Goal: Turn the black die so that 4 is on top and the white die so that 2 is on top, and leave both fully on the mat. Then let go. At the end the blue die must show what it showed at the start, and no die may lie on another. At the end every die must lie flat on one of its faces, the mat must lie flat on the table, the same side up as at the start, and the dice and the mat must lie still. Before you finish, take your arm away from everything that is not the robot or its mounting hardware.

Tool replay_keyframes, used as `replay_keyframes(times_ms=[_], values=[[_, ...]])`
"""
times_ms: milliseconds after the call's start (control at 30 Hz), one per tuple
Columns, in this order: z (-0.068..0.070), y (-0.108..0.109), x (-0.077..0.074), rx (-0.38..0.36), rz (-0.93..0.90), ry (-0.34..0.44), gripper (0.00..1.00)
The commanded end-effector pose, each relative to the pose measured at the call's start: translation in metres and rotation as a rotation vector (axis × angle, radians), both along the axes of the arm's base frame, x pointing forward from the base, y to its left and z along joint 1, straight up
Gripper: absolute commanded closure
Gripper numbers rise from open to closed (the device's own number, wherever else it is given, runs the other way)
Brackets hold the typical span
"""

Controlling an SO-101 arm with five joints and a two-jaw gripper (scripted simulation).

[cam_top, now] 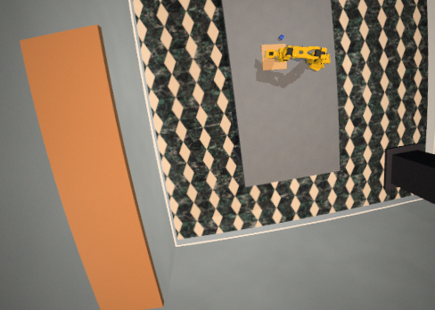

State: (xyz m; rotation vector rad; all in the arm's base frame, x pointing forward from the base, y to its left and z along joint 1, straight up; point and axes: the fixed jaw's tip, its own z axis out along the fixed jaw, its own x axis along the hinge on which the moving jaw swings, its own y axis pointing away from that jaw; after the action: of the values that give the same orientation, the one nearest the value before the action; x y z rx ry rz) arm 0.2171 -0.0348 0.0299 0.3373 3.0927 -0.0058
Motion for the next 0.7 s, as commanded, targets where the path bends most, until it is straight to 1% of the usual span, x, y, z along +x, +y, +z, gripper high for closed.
replay_keyframes(times_ms=[0, 400, 667], values=[[0.0036, -0.0023, 0.0032, -0.005, 0.0, -0.031, 1.0], [-0.0021, -0.0024, 0.0035, -0.005, 0.0, -0.031, 1.0], [-0.0027, -0.0024, 0.0035, -0.005, 0.0, -0.031, 1.0]])
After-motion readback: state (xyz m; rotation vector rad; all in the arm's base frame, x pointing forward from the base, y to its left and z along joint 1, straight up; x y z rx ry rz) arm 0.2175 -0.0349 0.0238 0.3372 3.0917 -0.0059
